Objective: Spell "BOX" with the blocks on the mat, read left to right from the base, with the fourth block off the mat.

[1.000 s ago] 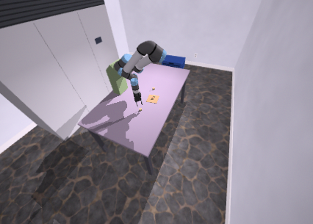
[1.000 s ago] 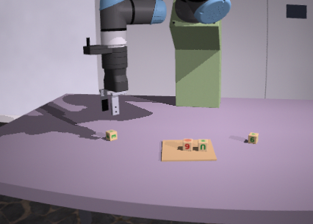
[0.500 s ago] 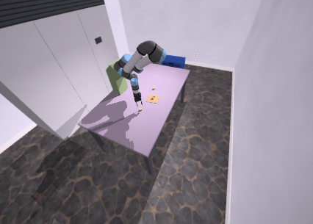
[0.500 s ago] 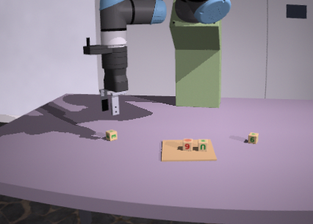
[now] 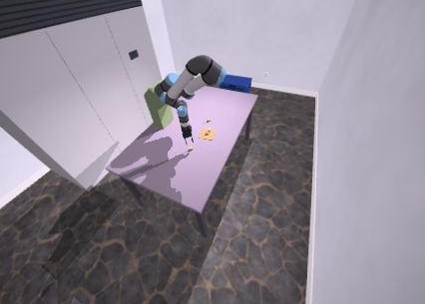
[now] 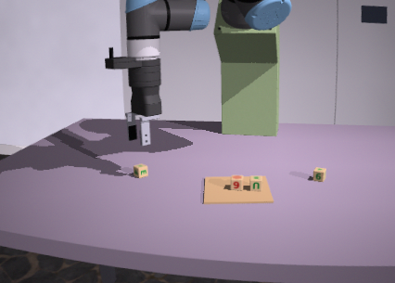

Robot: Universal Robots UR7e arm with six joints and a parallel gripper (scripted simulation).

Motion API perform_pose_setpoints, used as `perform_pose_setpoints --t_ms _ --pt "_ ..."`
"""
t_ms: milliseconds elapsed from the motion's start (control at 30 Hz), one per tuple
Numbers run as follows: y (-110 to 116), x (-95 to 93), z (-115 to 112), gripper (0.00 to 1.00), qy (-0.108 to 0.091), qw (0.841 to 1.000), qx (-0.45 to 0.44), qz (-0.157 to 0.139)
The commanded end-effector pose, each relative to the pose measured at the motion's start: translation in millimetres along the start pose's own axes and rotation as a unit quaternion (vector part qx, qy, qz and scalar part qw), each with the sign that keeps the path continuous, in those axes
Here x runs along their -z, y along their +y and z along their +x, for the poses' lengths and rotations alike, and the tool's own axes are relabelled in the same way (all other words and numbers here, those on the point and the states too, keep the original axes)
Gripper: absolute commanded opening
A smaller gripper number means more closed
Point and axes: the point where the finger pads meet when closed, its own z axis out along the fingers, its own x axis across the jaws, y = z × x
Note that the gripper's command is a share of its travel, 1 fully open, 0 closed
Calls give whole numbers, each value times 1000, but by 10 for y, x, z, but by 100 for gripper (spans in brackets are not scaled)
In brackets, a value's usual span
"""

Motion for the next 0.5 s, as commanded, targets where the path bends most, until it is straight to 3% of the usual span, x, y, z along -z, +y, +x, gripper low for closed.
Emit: perform_pose_setpoints --t_ms 0,467 --pt "-3 0 0 100 0 1000 0 0" --pt "-3 -63 1 100 0 1000 0 0"
